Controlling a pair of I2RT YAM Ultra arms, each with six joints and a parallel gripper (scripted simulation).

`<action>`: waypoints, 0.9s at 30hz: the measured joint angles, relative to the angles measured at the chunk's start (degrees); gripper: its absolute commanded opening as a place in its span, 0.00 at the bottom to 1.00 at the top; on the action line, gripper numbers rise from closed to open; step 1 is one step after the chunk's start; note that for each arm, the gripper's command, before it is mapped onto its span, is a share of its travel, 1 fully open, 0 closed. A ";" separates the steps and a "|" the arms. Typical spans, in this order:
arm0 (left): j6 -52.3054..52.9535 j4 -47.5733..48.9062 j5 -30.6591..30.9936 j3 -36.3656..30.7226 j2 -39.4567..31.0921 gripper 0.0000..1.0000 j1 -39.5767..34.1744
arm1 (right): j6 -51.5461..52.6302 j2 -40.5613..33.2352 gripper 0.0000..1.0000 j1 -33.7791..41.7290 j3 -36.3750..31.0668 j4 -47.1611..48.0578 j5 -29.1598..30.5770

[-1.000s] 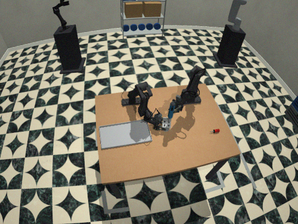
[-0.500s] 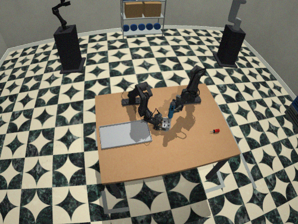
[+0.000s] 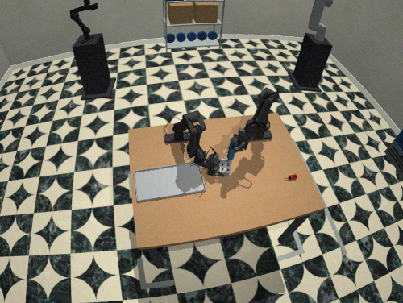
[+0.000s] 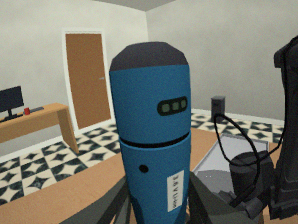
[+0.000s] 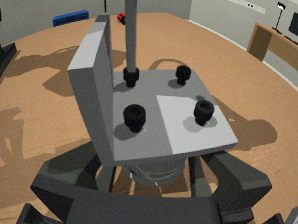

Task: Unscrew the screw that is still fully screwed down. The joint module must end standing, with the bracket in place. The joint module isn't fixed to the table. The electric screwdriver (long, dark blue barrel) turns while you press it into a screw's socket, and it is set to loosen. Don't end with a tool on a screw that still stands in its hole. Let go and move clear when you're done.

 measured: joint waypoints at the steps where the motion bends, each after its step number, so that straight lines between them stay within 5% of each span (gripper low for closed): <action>1: 0.00 -0.26 0.00 0.00 -0.15 0.42 0.00 | 0.00 0.00 0.59 0.00 0.00 0.00 0.00; 27: 0.00 -2.08 0.00 0.61 -1.40 0.42 0.00 | 0.00 0.00 0.59 0.00 0.00 0.00 0.00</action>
